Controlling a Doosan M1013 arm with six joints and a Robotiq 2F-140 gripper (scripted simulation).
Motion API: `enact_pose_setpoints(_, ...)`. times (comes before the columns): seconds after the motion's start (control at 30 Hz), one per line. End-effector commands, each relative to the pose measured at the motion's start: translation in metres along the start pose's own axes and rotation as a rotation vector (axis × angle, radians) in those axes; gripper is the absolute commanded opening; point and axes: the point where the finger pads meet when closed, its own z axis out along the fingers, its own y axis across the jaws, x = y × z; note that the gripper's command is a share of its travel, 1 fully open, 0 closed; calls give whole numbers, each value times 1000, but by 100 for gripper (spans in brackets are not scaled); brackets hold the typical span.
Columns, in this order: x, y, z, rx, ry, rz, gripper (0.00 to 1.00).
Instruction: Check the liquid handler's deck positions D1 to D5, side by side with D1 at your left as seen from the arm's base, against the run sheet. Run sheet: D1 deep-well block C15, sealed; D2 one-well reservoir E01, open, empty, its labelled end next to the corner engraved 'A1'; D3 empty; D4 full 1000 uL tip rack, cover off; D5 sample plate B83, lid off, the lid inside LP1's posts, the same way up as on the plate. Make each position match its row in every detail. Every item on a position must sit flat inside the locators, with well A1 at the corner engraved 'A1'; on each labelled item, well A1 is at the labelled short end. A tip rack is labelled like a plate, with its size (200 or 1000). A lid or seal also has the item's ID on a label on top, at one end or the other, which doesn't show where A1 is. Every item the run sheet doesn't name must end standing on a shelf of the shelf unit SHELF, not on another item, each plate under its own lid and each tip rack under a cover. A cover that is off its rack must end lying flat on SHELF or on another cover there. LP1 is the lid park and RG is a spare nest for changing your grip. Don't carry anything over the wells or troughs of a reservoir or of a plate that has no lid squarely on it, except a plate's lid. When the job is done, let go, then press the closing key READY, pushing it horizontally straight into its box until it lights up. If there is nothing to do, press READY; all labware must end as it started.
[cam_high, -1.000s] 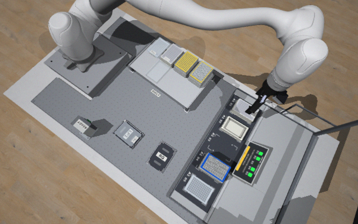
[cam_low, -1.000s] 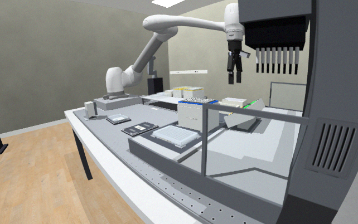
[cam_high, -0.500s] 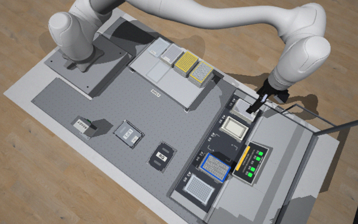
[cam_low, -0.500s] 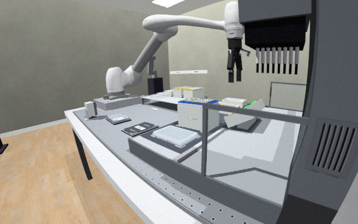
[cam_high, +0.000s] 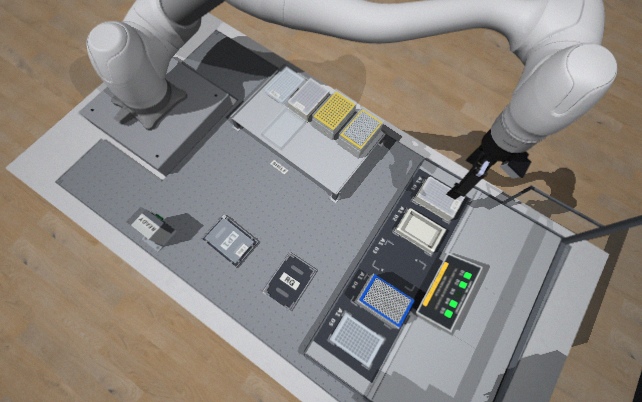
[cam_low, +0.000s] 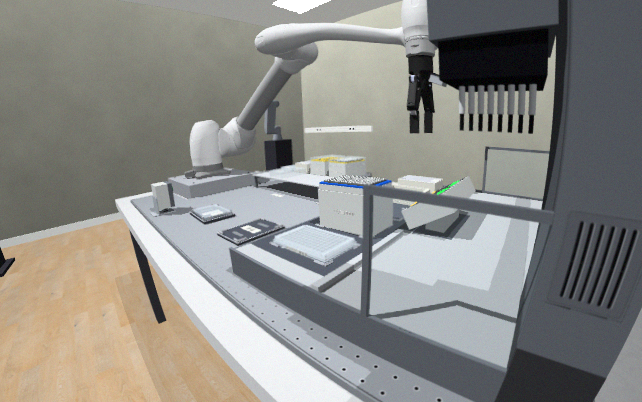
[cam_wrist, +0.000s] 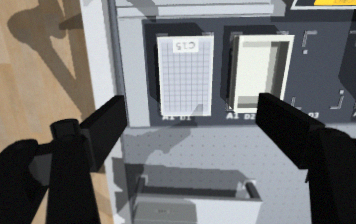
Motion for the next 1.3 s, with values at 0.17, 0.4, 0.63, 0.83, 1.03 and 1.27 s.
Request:
enact_pose_setpoints(0.17,0,0,-23,1,1,0,79)
enact_pose_setpoints(0.4,0,0,-45,1,1,0,79)
enact_pose_setpoints(0.63,-8,12,-45,1,1,26,79)
enact_pose_setpoints(0.83,-25,37,-45,1,1,26,79)
enact_pose_setpoints(1.03,-42,62,-45,1,1,26,79)
enact_pose_setpoints(1.27,-56,83,-45,1,1,26,79)
